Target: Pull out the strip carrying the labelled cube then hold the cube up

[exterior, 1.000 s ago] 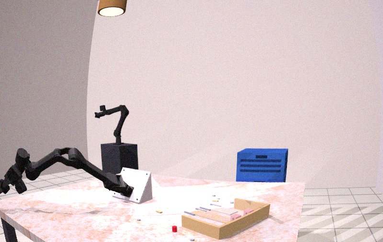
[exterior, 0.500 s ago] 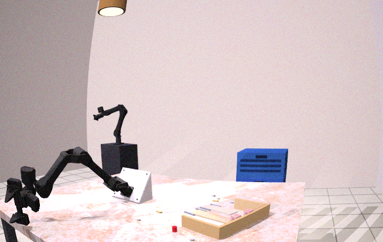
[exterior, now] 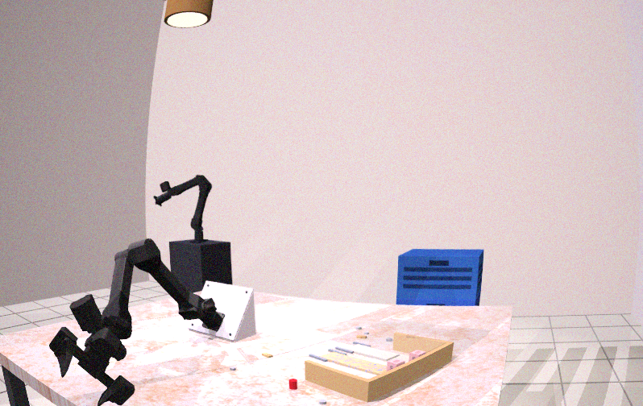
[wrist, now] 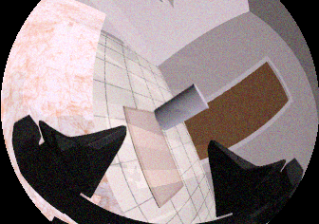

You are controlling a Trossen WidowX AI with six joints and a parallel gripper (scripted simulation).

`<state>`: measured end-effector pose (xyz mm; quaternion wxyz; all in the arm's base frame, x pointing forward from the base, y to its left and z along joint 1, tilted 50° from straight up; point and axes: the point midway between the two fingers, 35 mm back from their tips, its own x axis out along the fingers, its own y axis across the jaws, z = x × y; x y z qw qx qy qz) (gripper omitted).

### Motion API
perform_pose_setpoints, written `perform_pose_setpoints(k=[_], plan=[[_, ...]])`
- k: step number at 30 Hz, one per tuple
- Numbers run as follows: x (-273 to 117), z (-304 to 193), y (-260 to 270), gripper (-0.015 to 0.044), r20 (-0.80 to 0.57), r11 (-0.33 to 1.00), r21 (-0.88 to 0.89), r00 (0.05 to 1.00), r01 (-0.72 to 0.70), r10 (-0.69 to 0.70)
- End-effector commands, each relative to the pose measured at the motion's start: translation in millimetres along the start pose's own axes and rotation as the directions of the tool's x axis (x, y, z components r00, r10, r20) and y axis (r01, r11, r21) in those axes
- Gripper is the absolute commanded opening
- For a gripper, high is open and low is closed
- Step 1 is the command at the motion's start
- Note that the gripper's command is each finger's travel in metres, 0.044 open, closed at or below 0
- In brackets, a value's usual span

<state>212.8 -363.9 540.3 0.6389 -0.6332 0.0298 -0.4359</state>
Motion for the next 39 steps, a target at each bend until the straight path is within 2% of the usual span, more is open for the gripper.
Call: perform_pose_setpoints(k=[1, 9, 17, 22, 30, 35, 39], plan=[[5.3, 34.1, 49.1, 0.0400, -0.010, 0.979, 0.188, 0.996, -0.084, 0.087], [-10.5, 126.1, 158.0, 0.0400, 0.009, 0.816, 0.505, 0.948, -0.280, 0.319], [-74.5, 225.7, 247.6, 0.0400, 0.049, 0.617, 0.647, 0.832, -0.448, 0.553], [-135.0, 280.8, 286.8, 0.0400, 0.065, 0.523, 0.665, 0.739, -0.533, 0.670], [-260.4, 348.4, 320.6, 0.0400, 0.068, 0.442, 0.615, 0.602, -0.653, 0.795], [-343.5, 369.2, 321.5, 0.0400, 0.065, 0.446, 0.539, 0.563, -0.715, 0.824], [-406.2, 373.3, 312.3, 0.0400, 0.080, 0.477, 0.457, 0.569, -0.750, 0.818]])
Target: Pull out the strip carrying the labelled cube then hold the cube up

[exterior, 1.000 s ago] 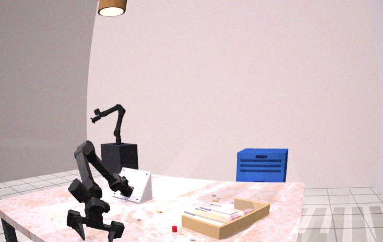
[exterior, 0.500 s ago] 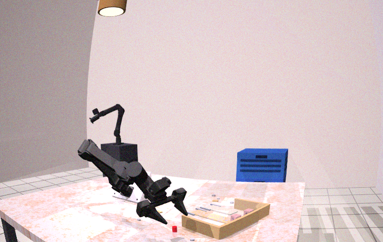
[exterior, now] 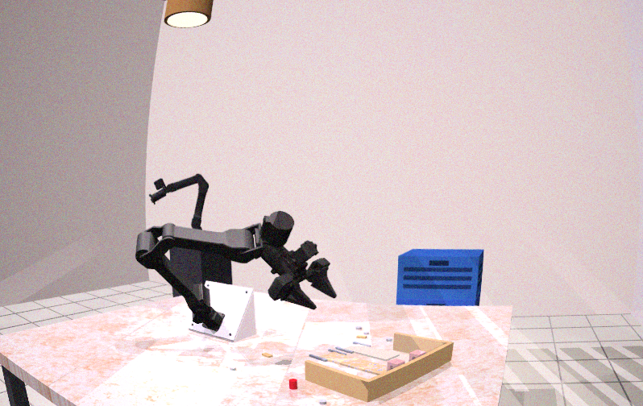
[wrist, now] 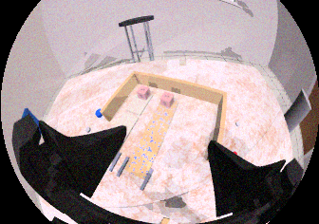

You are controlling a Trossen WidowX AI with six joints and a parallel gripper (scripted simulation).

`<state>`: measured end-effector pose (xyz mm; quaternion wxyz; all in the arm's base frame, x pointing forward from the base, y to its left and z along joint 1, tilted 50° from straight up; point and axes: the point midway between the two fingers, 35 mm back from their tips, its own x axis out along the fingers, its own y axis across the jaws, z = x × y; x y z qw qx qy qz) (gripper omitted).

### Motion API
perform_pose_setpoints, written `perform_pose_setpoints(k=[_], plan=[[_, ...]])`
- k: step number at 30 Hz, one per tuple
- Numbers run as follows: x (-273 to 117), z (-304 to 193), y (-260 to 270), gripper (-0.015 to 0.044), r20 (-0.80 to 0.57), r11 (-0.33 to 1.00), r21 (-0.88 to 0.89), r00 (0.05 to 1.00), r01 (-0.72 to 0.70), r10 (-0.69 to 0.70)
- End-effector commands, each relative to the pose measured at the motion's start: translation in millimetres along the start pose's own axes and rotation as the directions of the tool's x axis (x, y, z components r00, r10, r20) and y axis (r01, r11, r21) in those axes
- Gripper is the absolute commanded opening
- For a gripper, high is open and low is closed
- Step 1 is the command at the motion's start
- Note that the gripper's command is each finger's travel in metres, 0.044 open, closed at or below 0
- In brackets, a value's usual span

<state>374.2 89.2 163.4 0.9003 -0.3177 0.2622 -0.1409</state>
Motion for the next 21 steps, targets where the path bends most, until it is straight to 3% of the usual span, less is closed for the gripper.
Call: perform_pose_setpoints(k=[1, 4, 12, 16, 21], plan=[[-38.4, -22.5, 36.8, 0.0400, 0.015, 0.995, -0.096, 1.000, 0.013, -0.011], [-63.9, -34.0, 53.6, 0.0400, 0.054, 0.988, -0.152, 0.998, 0.029, -0.021], [-65.7, -34.9, 54.7, 0.0400, 0.057, 0.987, -0.156, 0.998, 0.030, -0.022], [-53.8, -31.2, 59.5, 0.0295, 0.010, 0.989, -0.148, 1.000, 0.011, -0.009], [-19.6, -27.5, 70.4, 0.0164, -0.156, 0.995, -0.102, 0.988, -0.022, 0.006]])
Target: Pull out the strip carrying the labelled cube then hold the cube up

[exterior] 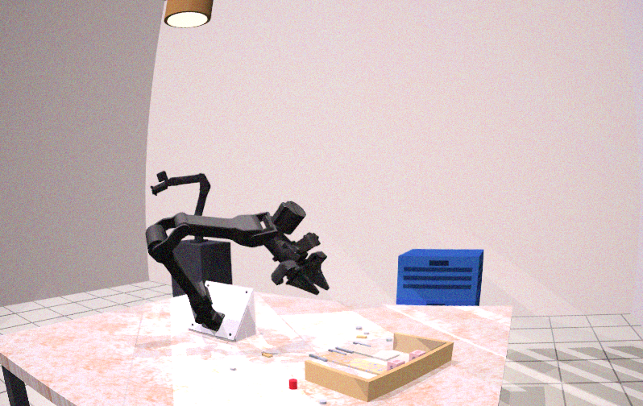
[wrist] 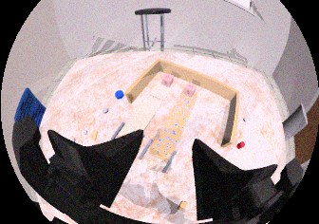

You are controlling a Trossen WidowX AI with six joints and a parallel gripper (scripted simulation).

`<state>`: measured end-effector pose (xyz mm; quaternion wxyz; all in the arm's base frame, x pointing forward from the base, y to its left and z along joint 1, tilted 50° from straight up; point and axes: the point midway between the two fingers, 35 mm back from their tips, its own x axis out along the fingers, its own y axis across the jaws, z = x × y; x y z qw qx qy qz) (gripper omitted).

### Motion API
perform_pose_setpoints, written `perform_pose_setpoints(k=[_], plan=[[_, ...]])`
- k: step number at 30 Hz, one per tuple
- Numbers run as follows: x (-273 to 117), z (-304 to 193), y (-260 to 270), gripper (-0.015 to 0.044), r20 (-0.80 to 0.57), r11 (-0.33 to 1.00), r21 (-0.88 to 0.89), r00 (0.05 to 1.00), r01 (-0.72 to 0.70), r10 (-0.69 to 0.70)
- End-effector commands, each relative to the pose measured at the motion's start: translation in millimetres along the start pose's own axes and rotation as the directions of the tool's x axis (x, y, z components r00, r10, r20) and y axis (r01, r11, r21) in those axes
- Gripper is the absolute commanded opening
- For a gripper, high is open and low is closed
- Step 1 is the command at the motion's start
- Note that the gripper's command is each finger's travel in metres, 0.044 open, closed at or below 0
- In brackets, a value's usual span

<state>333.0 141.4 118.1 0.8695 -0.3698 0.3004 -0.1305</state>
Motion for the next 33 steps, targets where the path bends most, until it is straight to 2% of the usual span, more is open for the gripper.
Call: perform_pose_setpoints(k=[1, 6, 11, 17, 19, 33], plan=[[24.6, 1.4, 6.1, 0.0137, -0.128, 0.999, 0.038, 0.992, -0.012, 0.017], [54.8, -0.2, 11.6, 0.0006, -0.321, 0.995, 0.101, 0.947, 0.018, 0.016], [81.9, -10.5, 11.7, 0.0000, -0.515, 0.983, 0.155, 0.857, 0.095, -0.002], [105.7, -31.6, 4.6, 0.0000, -0.720, 0.955, 0.176, 0.693, 0.240, -0.041], [107.8, -34.3, 3.3, 0.0000, -0.740, 0.950, 0.175, 0.671, 0.259, -0.047], [111.2, -40.7, 0.8, 0.0000, -0.740, 0.950, 0.175, 0.671, 0.259, -0.047]])
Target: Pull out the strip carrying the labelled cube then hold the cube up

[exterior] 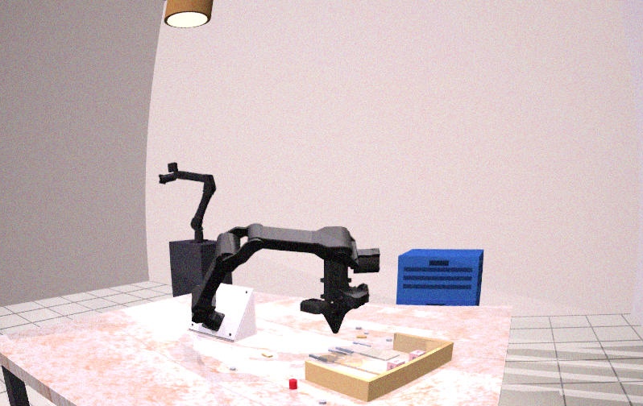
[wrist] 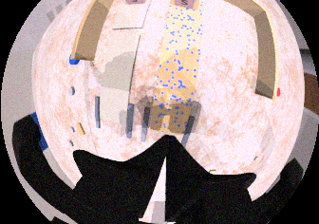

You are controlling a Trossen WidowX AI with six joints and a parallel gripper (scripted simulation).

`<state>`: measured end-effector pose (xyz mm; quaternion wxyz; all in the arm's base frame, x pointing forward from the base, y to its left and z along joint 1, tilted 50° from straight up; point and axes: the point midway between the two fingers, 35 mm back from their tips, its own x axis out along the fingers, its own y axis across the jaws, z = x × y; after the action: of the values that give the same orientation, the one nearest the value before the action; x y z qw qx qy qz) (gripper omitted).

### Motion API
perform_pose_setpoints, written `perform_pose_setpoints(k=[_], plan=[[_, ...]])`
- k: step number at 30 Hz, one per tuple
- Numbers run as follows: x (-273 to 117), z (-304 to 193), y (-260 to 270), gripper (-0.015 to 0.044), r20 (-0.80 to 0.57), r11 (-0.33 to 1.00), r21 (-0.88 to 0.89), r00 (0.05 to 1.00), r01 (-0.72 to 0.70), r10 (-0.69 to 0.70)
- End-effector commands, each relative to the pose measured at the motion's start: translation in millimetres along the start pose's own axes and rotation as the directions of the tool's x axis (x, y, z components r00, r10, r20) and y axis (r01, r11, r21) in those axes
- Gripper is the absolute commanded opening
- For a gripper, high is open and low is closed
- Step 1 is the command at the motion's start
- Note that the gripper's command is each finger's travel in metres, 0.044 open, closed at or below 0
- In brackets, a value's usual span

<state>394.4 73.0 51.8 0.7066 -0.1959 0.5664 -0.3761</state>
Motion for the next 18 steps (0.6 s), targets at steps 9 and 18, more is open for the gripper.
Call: perform_pose_setpoints(k=[9, 18], plan=[[20.5, 0.8, 1.1, 0.0000, -0.008, 1.000, 0.007, 1.000, -0.002, 0.002], [35.3, 0.6, 1.2, 0.0000, -0.007, 1.000, 0.007, 1.000, -0.002, 0.002]])
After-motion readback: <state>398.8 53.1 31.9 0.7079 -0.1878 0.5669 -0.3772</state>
